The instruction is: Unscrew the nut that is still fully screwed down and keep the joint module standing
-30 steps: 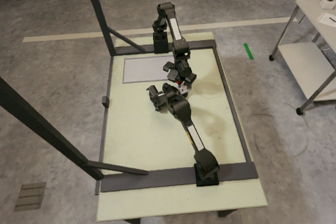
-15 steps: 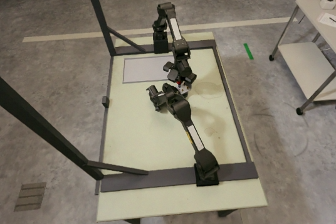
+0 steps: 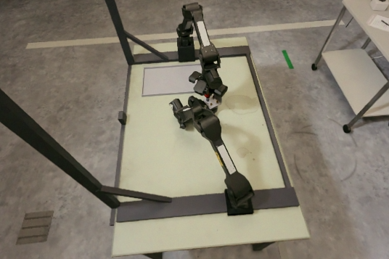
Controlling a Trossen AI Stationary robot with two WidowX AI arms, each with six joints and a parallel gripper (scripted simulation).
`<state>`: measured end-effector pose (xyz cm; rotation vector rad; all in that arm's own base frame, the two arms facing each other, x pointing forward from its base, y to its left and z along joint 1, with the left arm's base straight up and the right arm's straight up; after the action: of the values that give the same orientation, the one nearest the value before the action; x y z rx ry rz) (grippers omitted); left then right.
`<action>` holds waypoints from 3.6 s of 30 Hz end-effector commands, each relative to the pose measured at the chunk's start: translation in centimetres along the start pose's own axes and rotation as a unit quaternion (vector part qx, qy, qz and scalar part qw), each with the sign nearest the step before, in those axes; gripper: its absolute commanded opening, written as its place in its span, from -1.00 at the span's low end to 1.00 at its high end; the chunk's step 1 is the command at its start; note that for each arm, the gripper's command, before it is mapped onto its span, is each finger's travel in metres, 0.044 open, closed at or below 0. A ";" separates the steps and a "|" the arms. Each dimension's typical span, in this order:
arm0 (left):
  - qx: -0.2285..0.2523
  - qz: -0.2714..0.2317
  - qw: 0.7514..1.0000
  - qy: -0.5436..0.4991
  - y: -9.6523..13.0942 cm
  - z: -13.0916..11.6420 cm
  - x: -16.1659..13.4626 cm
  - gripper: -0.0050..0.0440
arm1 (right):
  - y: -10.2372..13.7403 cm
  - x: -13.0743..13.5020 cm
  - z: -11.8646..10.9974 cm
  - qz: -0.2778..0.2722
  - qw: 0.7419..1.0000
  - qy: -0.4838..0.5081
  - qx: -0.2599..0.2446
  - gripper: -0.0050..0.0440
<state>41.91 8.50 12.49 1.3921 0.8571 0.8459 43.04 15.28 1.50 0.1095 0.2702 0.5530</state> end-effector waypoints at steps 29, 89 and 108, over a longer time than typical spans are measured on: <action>-0.015 0.012 1.000 0.001 1.3 0.0 0.2 -0.27 | 0.2 -0.1 2.3 0.003 1.000 -0.026 -0.003 0.20; -0.012 0.014 1.000 0.001 1.3 0.1 0.1 -0.27 | 0.2 -0.1 2.3 0.003 1.000 -0.026 -0.003 0.20; -0.012 0.013 1.000 0.001 1.3 0.1 0.1 -0.27 | 0.2 -0.1 2.3 0.003 1.000 -0.026 -0.003 0.20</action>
<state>41.91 8.46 12.49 1.3957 0.8555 0.8462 43.04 15.28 1.50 0.1095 0.2702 0.5530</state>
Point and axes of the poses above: on each arm, the point midway between the two fingers, 35 mm back from their tips, its own y axis back along the fingers, its own x axis across the jaws, z = x × y, the point moved 9 cm from there along y, back along the fingers, and after that the axes turned 13 degrees about y, right-handed, at the moved point
